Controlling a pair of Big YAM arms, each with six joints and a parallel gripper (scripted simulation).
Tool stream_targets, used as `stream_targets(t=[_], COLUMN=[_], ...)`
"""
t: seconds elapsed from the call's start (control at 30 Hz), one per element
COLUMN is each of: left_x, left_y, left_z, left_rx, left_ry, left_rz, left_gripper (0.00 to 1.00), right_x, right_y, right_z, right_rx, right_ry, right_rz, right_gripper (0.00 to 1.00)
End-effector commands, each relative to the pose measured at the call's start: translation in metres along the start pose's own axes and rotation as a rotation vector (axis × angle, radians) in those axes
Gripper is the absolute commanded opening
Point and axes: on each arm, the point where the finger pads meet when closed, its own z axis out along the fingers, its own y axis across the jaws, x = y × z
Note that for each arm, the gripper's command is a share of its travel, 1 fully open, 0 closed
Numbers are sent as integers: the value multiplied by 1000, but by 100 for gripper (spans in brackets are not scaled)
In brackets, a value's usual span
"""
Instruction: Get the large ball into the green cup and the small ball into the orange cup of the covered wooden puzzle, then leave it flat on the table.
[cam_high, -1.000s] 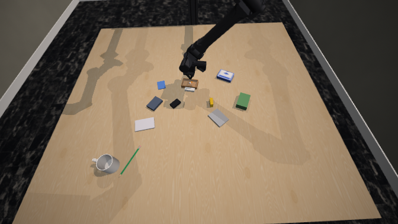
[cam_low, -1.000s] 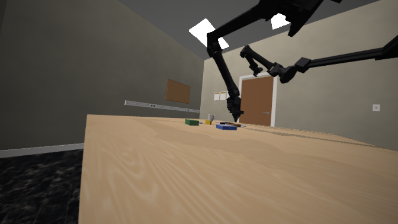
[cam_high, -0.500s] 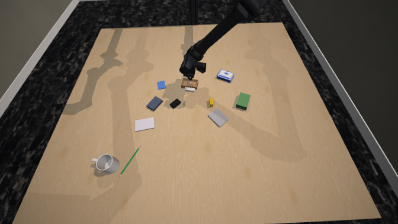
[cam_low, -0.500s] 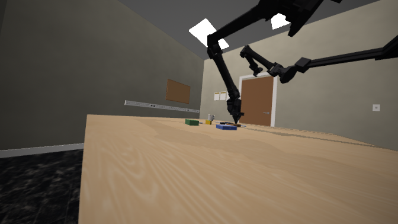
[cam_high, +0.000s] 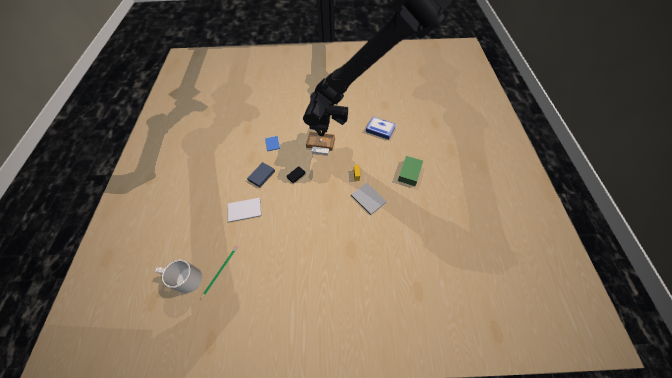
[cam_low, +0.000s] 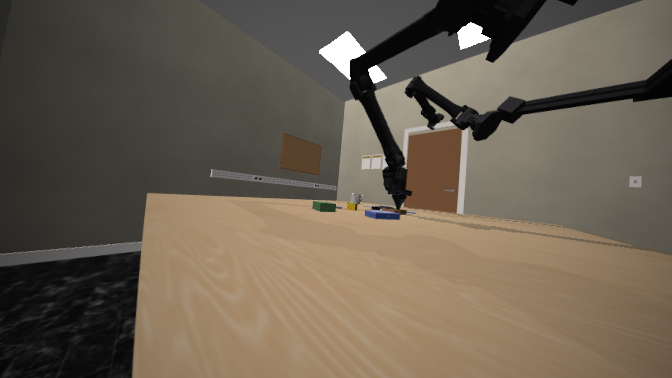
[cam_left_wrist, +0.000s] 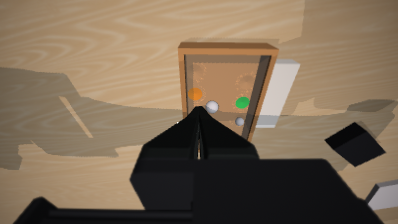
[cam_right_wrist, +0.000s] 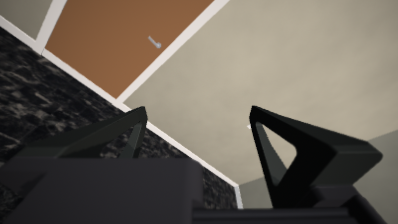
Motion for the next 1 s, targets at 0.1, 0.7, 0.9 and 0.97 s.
stream_targets(t=[0.1, 0.7, 0.9, 0.97], left_x=[1, 9, 11, 9], left_y=[16, 38, 50, 53], left_z=[7, 1, -1, 0], left_rx=[-12, -8, -7, -8], left_ry=[-2, 7, 9, 7], left_rz=[22, 33, 32, 29], left_gripper=[0, 0, 0, 0], right_x=[-31, -31, -31, -31], right_y=[-8, -8, -8, -8], right_z=[-3, -3, -3, -3], right_rx=[19, 19, 19, 19], right_ry=[-45, -45, -45, -45], right_rz=[-15, -15, -15, -15], right_gripper=[100, 100, 100, 100])
